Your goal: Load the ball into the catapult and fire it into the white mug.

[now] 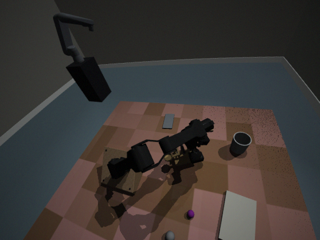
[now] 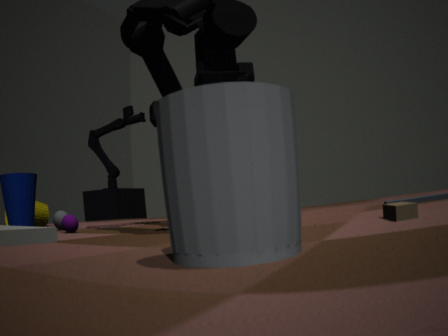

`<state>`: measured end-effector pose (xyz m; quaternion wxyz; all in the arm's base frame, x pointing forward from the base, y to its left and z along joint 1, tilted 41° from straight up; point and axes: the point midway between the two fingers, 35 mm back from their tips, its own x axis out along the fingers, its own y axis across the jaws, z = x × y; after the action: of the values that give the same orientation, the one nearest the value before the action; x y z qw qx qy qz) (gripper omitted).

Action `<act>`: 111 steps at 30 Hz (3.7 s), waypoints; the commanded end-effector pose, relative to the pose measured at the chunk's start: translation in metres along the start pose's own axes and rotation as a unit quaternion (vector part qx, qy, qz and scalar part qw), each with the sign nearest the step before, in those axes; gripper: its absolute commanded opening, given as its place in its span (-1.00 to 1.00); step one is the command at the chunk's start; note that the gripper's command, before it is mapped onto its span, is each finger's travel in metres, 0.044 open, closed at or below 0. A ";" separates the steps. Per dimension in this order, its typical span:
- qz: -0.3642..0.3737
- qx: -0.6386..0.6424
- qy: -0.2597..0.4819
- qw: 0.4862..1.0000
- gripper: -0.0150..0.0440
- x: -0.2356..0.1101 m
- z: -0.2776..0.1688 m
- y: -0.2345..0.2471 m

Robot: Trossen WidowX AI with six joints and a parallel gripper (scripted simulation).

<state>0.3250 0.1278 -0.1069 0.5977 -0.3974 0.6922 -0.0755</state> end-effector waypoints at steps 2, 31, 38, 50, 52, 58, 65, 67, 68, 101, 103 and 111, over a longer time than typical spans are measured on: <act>-0.002 0.012 -0.006 1.000 -0.49 -0.004 0.003 -0.002; -0.003 0.012 -0.005 1.000 -0.49 0.041 0.004 -0.004; 0.000 0.014 -0.002 1.000 -0.49 0.041 0.003 -0.004; 0.000 0.014 -0.002 1.000 0.49 0.041 0.003 -0.004; 0.000 0.014 -0.002 1.000 0.67 0.041 0.003 -0.004; 0.002 0.014 -0.003 1.000 1.00 -0.017 0.006 -0.003; 0.000 0.010 -0.010 1.000 1.00 -0.047 0.006 -0.001; 0.000 0.010 -0.010 1.000 1.00 -0.047 0.006 -0.001; 0.000 0.010 -0.010 1.000 1.00 -0.047 0.006 -0.001; -0.002 0.012 -0.006 1.000 1.00 0.025 0.001 -0.003; -0.002 0.012 -0.006 1.000 1.00 0.028 0.001 -0.003; -0.003 0.012 -0.005 1.000 1.00 0.041 0.001 -0.003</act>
<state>0.3294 0.1052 -0.1318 0.6093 -0.3886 0.6862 -0.0828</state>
